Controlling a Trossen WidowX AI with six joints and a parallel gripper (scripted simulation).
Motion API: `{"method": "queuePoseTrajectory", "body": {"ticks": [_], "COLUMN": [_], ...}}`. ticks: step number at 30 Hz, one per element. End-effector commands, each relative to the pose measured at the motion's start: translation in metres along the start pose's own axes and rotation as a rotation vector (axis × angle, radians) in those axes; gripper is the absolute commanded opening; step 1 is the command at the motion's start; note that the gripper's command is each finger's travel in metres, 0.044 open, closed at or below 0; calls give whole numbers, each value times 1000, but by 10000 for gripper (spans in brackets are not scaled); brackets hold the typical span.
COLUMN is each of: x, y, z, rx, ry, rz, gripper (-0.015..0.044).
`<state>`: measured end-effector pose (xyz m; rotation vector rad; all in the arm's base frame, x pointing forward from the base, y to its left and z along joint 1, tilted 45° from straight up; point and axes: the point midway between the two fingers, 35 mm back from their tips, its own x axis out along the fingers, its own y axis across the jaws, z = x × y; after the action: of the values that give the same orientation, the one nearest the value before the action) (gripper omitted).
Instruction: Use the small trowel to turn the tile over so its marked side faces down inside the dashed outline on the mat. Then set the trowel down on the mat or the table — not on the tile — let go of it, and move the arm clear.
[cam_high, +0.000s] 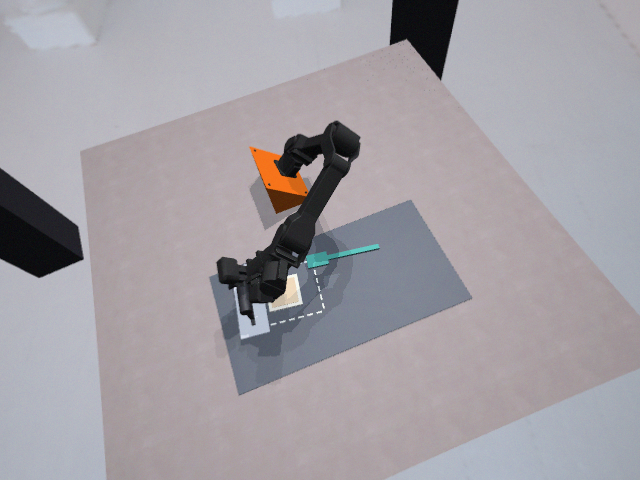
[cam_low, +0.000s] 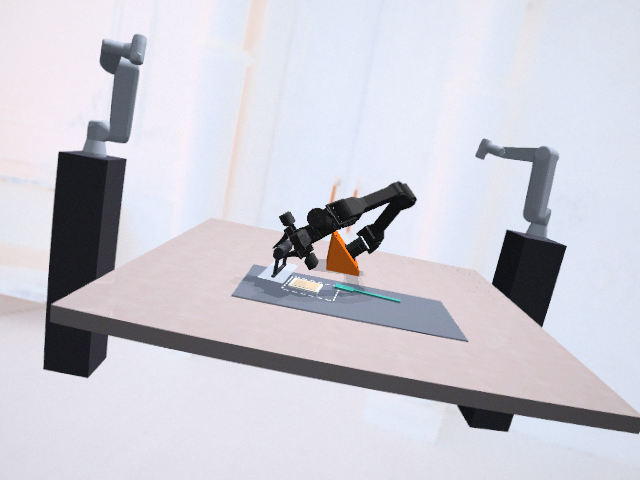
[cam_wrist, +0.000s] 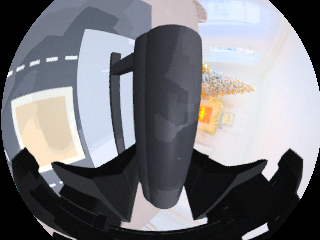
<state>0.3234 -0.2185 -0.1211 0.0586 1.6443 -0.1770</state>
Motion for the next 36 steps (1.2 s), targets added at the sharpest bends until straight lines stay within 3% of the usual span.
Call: {"method": "queuePoseTrajectory", "body": {"ticks": [1, 19, 30, 36], "x": [3, 20, 20, 20], "y": [0, 20, 20, 20], "z": [1, 2, 2, 2], "rx": [13, 14, 14, 14], "ry": [-5, -5, -5, -5], "rz": [-11, -9, -9, -9], "gripper": [0, 0, 289, 300]}}
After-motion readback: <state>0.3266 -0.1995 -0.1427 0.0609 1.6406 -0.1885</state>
